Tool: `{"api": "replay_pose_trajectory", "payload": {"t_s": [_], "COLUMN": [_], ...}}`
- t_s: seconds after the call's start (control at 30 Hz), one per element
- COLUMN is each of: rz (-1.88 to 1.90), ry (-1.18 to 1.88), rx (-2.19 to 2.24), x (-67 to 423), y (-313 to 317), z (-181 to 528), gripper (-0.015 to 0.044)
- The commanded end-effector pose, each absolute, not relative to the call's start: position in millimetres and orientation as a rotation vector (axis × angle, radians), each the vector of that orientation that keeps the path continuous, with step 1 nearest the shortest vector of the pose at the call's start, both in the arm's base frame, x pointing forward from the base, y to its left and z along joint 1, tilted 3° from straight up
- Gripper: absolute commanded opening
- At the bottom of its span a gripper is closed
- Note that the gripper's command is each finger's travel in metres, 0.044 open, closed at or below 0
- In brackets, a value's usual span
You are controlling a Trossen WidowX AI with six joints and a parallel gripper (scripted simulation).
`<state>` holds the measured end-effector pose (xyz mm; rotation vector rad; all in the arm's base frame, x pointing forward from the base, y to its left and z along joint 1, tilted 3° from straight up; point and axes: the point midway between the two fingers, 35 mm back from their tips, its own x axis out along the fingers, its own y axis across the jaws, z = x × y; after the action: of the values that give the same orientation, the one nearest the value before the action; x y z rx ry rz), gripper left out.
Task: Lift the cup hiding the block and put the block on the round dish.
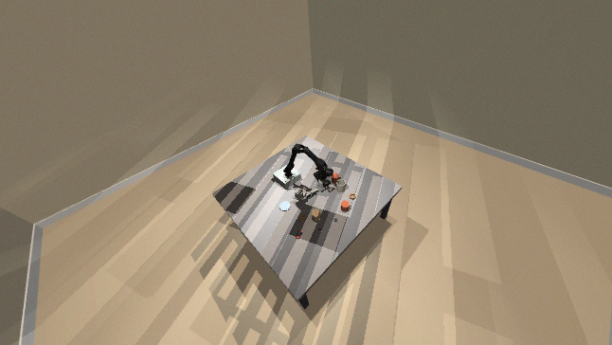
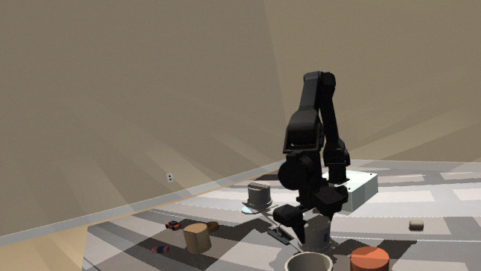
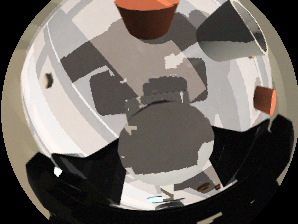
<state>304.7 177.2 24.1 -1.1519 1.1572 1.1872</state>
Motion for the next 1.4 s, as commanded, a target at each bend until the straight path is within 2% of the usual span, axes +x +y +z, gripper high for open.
{"api": "replay_pose_trajectory", "payload": {"t_s": [0.0,0.1,0.47,1.37], "rz": [1.187,1.187,1.187,1.187], "ry": [1.156,1.156,1.155,1.155], "rx": [-1.148,-1.148,-1.148,-1.148], "x": [304.7,304.7,306.3,309.6], "y": [177.9,177.9,178.3,178.6], "z": [23.4,23.4,32.5,66.1], "gripper": [0.0315,0.0295,0.0006,0.0]}}
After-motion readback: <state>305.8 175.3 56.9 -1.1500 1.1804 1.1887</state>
